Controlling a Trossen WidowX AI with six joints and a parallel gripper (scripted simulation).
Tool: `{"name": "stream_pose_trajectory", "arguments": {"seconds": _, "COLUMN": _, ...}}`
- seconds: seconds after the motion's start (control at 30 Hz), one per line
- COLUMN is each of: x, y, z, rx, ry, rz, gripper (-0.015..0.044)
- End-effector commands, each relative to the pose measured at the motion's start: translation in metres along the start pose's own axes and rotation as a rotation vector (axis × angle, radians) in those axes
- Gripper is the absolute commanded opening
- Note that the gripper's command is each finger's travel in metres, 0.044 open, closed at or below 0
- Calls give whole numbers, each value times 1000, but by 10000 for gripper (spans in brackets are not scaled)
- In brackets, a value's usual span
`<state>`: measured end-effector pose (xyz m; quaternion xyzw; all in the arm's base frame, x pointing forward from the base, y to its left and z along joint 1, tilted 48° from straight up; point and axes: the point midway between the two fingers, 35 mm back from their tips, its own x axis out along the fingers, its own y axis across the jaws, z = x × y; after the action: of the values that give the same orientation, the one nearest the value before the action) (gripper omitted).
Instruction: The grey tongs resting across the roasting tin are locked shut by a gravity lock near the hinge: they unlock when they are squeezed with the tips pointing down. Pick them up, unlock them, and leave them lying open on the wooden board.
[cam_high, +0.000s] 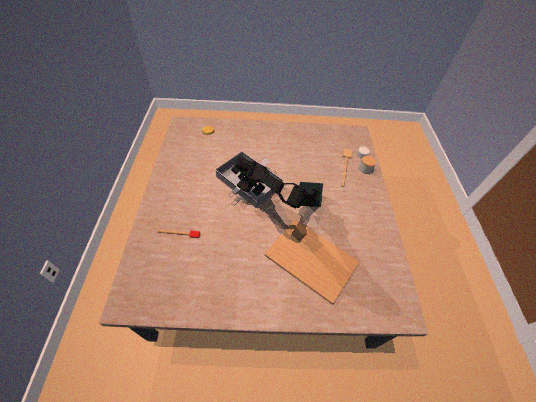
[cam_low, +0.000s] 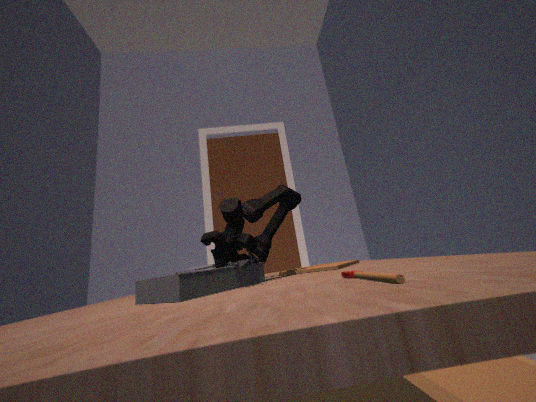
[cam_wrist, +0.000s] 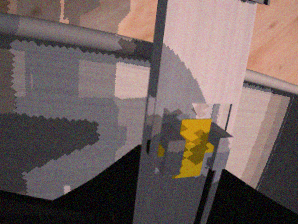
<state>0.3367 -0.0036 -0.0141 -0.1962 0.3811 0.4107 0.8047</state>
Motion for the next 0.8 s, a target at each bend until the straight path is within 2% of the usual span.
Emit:
{"name": "stream_pose_trajectory", "arguments": {"seconds": 0.0, "x": -18, "y": -15, "z": 1, "rx": -6, "ry": -2, "rz": -13, "gripper": -150}}
{"name": "stream_pose_trajectory", "arguments": {"seconds": 0.13, "x": -58, "y": -36, "z": 0, "rx": -2, "ry": 0, "rz": -15, "gripper": -150}}
{"name": "stream_pose_trajectory", "arguments": {"seconds": 0.2, "x": -66, "y": -39, "z": 0, "rx": -1, "ry": 0, "rz": -15, "gripper": -150}}
{"name": "stream_pose_trajectory", "arguments": {"seconds": 0.77, "x": -64, "y": -40, "z": -1, "rx": -2, "ry": 11, "rz": 39, "gripper": -150}}
